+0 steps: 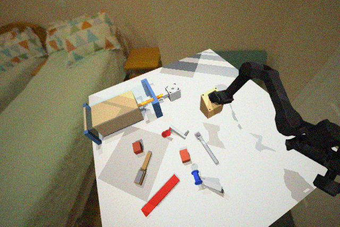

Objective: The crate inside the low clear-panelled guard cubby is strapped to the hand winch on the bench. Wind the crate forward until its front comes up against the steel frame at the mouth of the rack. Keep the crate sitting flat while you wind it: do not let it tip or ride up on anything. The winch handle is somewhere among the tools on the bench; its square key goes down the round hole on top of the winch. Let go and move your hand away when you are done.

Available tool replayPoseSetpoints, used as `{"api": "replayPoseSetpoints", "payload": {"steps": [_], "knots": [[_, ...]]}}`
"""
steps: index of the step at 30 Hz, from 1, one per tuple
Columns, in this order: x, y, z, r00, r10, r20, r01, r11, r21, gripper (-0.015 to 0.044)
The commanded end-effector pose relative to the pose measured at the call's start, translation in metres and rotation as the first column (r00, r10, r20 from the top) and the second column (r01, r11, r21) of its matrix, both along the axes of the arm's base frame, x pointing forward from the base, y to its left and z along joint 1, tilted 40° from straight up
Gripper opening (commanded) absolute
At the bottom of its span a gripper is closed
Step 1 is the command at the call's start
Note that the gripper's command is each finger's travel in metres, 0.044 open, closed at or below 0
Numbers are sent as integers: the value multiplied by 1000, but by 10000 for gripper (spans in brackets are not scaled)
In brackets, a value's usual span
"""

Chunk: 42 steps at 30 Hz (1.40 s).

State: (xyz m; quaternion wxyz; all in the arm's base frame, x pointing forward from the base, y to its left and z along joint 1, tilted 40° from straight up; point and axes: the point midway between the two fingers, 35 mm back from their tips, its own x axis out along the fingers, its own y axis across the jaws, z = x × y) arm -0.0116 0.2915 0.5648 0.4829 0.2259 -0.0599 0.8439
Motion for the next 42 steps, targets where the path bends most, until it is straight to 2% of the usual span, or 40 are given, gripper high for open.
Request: {"api": "replayPoseSetpoints", "payload": {"steps": [1, 11, 20, 25, 32, 37, 42], "knots": [[40, 29, -37, 982, -155, 108, 162, 985, -62, 440], [156, 68, -136, 832, -403, 382, 502, 840, -206, 440], [257, 51, -237, 659, -408, 632, 694, 654, -302, 440], [303, 21, -293, 595, -340, 729, 753, 554, -356, 440], [350, -43, -371, 572, -217, 791, 786, 421, -453, 440], [367, -97, -426, 580, -99, 809, 778, 360, -514, 440], [366, -150, -476, 591, 28, 806, 750, 348, -562, 440]]}}
